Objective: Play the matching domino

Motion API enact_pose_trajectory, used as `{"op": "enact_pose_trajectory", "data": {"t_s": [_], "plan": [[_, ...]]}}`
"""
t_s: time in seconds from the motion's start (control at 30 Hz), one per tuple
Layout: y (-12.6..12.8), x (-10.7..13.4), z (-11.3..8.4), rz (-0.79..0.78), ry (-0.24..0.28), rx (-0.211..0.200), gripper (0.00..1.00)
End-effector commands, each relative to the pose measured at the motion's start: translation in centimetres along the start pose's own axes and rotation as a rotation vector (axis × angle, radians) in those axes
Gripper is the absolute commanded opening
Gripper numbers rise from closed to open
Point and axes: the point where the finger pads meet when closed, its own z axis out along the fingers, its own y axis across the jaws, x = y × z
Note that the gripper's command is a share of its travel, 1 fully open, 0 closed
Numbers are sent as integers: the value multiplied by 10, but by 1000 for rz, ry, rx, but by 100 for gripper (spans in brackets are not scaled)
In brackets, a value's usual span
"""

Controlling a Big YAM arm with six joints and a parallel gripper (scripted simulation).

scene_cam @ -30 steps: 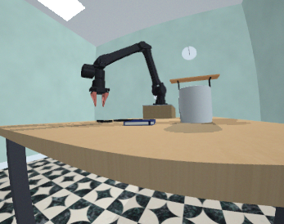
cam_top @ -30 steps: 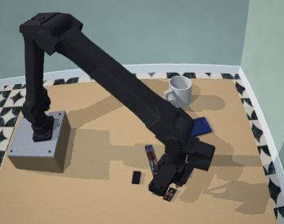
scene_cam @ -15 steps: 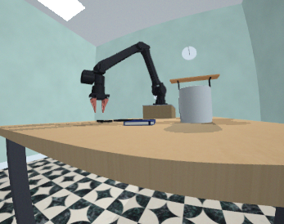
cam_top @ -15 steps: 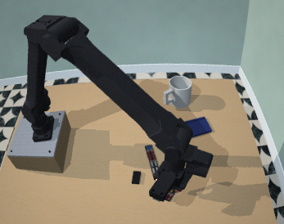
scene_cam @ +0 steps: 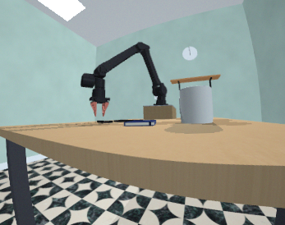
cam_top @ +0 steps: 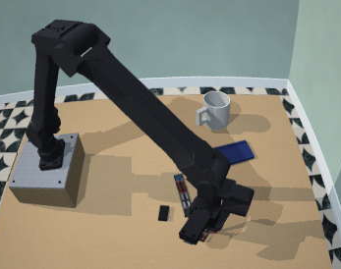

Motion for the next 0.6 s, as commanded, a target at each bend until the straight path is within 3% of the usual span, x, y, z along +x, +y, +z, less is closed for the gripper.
{"op": "enact_pose_trajectory", "data": {"t_s": [0.0,0.2,0.23,0.57], "plan": [[5,-4,11,1,3,-4,43],[5,-4,11,1,3,-4,43],[4,0,2,0,1,-11,43],[2,-5,15,2,2,4,43]]}}
